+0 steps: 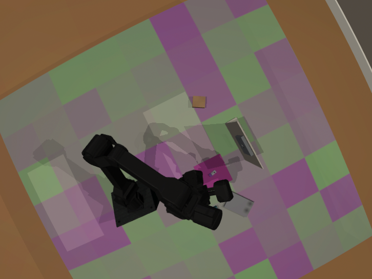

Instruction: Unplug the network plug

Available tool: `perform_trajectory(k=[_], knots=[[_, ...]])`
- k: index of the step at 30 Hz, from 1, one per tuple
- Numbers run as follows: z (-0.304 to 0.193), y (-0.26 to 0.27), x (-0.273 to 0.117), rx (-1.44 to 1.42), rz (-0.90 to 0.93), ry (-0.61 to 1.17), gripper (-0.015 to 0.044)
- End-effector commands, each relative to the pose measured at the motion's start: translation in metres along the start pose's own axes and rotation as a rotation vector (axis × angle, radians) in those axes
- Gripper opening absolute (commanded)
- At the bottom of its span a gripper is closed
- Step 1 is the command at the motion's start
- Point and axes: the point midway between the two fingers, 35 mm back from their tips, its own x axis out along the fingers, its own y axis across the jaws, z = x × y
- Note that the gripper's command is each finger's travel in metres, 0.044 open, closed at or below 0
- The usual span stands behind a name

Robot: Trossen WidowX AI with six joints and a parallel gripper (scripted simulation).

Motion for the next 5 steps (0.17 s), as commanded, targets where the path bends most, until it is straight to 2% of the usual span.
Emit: perform_trajectory(k=[1,5], knots=[[0.0007,-0.0001,0.0001,-0.001,-0.001,-0.006,0.044],[0.0007,-0.0001,0.0001,-0.001,-0.001,-0.006,0.044]])
